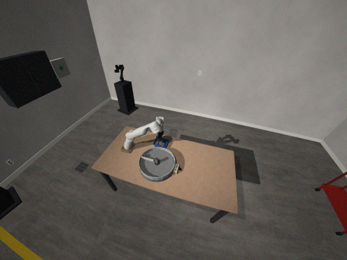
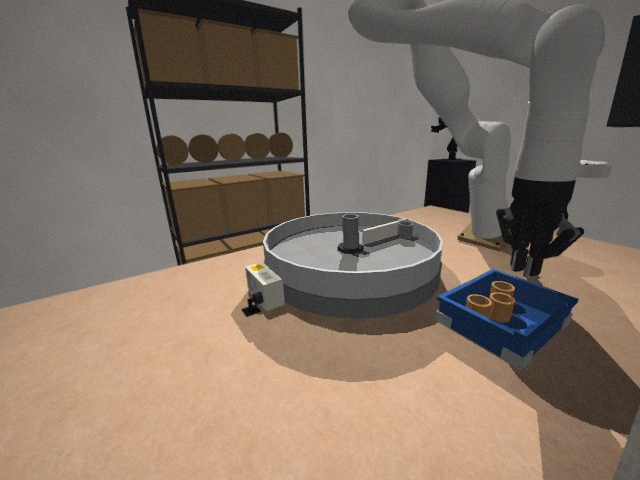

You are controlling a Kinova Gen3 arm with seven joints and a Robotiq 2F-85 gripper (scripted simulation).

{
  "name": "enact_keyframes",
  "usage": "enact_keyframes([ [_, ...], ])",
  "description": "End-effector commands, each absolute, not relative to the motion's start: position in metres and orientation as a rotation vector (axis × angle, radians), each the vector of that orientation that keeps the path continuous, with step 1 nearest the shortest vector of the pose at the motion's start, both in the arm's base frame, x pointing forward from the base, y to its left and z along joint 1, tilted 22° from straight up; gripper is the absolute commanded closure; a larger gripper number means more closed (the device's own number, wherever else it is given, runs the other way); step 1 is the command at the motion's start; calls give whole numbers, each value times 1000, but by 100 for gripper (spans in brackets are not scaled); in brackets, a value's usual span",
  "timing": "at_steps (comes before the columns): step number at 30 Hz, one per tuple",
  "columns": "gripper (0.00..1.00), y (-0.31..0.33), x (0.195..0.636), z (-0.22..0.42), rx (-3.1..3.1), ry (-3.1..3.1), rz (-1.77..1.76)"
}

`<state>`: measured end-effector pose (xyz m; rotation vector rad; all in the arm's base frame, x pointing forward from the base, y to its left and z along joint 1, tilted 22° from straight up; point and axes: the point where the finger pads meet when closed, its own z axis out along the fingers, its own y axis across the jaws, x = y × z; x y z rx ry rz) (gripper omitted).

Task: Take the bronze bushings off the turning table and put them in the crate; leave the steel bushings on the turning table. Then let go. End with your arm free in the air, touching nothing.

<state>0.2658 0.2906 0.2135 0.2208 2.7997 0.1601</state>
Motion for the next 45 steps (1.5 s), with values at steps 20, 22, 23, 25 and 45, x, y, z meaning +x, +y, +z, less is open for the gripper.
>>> enact_keyframes([
  [20,81,282,255,282,259,2759,172],
  [22,81,282,255,282,259,2759,172],
  [23,81,282,255,282,259,2759,172],
  [25,81,282,255,282,259,2759,172],
  [45,81,283,255,282,256,2759,172],
])
